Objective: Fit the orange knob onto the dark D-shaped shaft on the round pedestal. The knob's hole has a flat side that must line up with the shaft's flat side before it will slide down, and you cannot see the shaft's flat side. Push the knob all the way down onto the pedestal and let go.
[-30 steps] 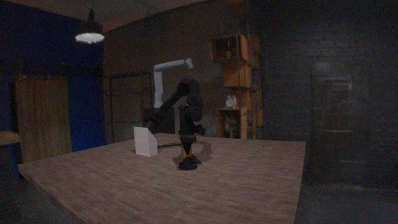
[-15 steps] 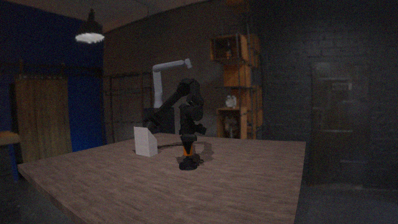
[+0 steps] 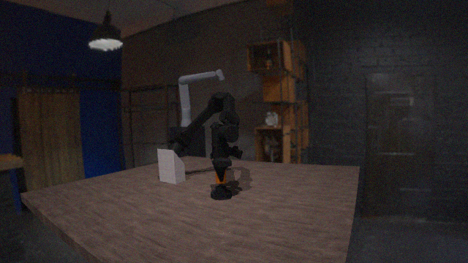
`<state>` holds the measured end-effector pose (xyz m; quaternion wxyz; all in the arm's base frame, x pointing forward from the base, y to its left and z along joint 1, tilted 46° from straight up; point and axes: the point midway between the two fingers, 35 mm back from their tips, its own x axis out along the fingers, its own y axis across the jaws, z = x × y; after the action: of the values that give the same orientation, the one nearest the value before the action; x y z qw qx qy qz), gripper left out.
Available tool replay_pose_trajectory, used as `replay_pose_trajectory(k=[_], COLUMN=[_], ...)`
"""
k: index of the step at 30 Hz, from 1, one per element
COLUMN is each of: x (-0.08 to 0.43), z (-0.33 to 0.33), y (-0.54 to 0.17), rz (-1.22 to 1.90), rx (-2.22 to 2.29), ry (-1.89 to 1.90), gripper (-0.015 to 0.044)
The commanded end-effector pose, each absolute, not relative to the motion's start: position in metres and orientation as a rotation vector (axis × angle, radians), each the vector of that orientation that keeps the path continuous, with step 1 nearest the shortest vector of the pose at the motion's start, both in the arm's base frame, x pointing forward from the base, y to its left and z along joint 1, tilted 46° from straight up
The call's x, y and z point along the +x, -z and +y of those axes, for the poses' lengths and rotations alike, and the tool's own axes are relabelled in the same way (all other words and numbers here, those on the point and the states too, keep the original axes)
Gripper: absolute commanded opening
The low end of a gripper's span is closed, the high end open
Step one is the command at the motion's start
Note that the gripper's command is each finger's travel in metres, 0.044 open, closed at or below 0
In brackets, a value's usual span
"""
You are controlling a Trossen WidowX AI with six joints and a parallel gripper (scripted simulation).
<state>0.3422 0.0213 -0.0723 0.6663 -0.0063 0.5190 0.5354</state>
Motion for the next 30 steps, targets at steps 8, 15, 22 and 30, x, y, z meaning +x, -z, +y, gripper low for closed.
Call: replay_pose_trajectory(k=[8, 15, 22, 30], x=[0.3401, 0.3413, 0.3436, 0.3434], z=[0.0199, 0.0197, 0.0195, 0.0196], y=[0.0681, 0.0671, 0.0684, 0.0723], rz=[1.172, 1.172, 1.172, 1.172], rx=[-0.013, -0.013, -0.013, -0.013], ry=[-1.206, -1.206, -1.206, -1.206], gripper=[0.0, 0.0, 0.0, 0.0])
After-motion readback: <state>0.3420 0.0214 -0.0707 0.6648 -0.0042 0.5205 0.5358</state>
